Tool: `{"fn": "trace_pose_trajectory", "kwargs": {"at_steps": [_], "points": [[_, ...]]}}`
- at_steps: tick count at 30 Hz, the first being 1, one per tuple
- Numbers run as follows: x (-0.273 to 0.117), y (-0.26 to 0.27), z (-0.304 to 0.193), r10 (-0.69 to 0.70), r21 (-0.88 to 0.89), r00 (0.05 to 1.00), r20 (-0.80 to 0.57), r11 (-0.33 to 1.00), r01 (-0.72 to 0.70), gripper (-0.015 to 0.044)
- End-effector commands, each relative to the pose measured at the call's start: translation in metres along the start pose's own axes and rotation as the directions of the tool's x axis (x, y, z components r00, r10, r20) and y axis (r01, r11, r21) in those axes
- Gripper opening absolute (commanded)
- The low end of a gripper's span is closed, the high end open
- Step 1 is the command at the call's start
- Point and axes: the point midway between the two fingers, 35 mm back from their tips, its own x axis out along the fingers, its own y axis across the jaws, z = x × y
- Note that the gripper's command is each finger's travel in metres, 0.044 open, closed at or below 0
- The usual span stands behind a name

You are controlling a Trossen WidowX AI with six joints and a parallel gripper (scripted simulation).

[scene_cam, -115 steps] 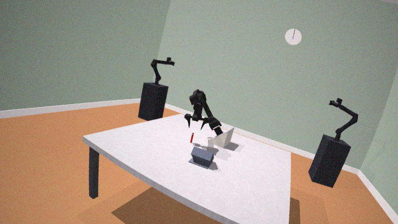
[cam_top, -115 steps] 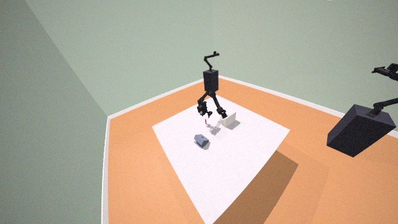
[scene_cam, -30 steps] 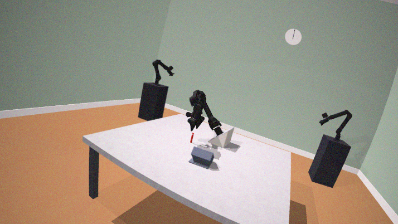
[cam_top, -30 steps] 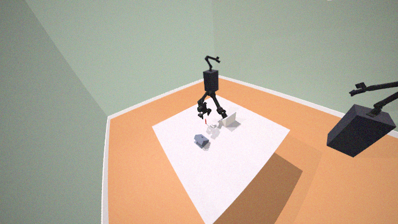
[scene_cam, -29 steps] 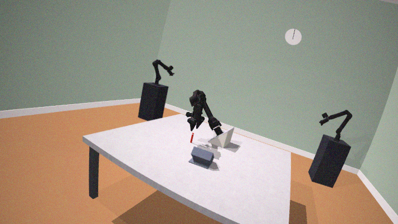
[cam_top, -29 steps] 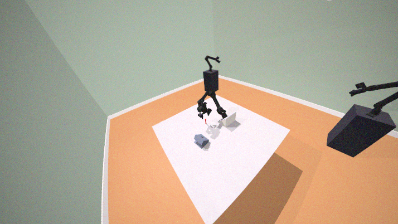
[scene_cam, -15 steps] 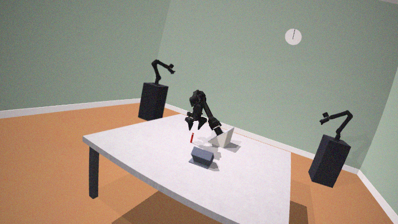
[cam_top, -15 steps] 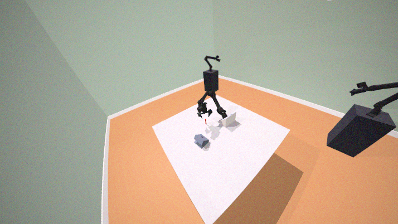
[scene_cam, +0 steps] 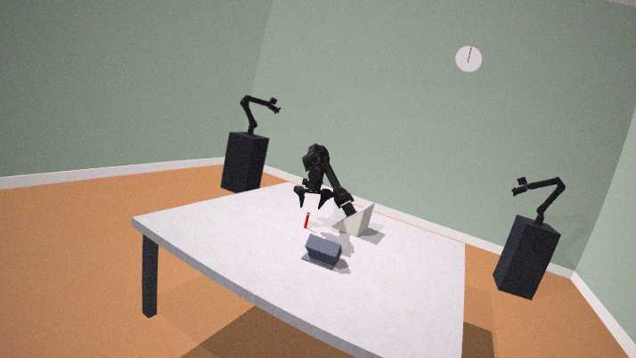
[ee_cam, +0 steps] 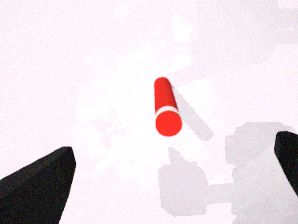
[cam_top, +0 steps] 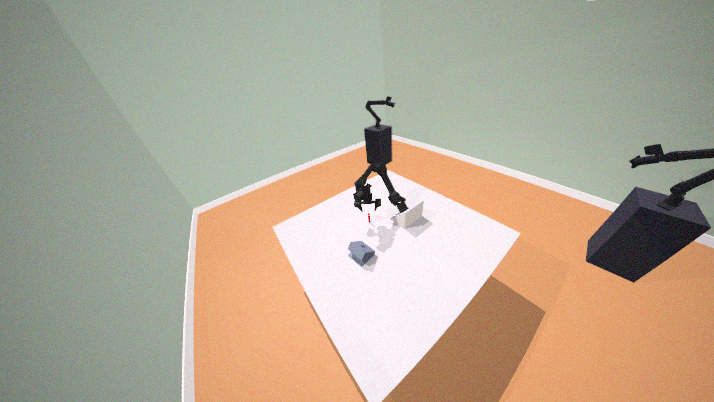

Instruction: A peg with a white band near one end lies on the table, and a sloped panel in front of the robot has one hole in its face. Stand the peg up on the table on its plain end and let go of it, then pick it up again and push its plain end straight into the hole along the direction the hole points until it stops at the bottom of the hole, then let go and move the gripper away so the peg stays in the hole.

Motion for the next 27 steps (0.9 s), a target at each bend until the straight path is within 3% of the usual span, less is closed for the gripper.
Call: {"fn": "trace_pose_trajectory", "kwargs": {"at_steps": [1,14,27], "points": [[0.001,0.001,0.000,0.006,0.093,1.000,0.002,0.996,-0.006,0.0440],[0.003,0.001,0.000,0.005,0.407,1.000,0.003,0.913,-0.006,0.0440],[0.013,0.001,-0.001,0.004,0.422,1.000,0.001,0.906,-0.004,0.0440]]}}
